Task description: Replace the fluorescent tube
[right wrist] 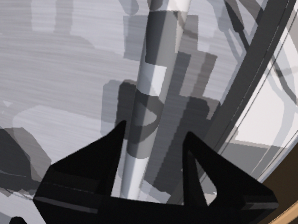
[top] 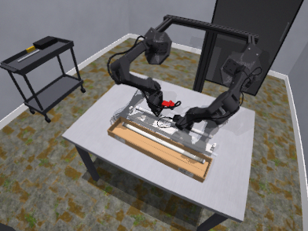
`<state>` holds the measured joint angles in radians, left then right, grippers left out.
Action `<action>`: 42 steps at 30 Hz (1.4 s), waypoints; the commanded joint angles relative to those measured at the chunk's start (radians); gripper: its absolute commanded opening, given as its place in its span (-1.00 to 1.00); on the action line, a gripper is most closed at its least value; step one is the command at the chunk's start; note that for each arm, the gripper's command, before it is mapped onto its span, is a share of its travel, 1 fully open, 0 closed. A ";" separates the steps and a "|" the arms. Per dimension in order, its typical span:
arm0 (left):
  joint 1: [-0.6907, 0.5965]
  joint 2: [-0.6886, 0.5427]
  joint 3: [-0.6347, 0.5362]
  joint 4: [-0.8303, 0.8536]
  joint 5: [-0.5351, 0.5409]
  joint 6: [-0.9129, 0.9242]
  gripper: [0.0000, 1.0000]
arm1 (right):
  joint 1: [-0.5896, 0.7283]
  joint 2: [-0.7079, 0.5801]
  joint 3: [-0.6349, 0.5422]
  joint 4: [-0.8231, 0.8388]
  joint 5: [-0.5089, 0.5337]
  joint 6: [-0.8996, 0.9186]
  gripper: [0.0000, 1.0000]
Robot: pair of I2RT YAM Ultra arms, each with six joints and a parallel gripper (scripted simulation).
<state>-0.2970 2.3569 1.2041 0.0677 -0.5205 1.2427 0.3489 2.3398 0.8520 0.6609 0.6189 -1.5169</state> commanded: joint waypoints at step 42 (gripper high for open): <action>-0.022 -0.016 -0.013 0.000 0.019 0.013 -0.78 | -0.047 -0.040 0.229 -0.529 -0.048 0.107 -0.02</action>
<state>-0.2970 2.3569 1.2041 0.0677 -0.5205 1.2427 0.3134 2.2627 1.0576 0.0822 0.5941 -1.3796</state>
